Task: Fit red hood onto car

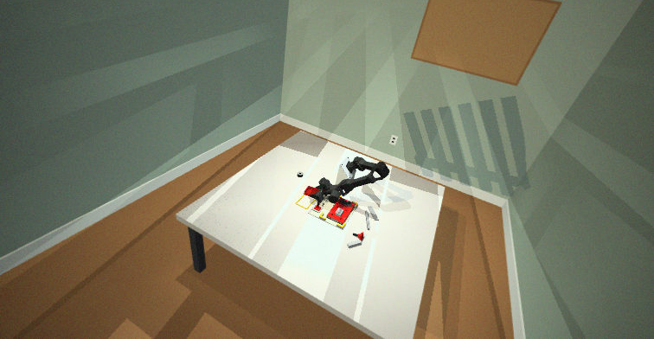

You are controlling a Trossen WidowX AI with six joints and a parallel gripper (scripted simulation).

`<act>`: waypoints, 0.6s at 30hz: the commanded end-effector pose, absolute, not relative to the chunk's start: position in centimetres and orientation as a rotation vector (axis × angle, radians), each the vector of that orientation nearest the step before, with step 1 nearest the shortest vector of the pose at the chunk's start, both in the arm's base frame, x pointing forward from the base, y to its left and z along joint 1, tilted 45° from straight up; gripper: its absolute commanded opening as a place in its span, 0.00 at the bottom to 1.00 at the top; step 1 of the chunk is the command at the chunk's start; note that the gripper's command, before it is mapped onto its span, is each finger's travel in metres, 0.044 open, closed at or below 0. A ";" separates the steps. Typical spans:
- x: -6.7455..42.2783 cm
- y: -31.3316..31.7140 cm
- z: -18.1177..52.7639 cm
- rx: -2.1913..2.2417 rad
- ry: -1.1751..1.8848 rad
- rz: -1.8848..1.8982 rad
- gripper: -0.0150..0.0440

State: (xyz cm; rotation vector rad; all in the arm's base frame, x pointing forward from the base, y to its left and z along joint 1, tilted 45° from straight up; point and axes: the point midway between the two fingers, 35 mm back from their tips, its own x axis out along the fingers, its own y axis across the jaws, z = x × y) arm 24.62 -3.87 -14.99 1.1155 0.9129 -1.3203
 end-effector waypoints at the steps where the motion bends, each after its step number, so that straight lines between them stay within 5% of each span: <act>1: 24.6 -3.9 -15.0 1.116 0.913 -1.320 0.86; 10: 24.6 -3.9 -15.0 1.116 0.913 -1.320 0.75; 18: 24.6 -5.7 -13.2 1.116 0.912 -1.321 0.40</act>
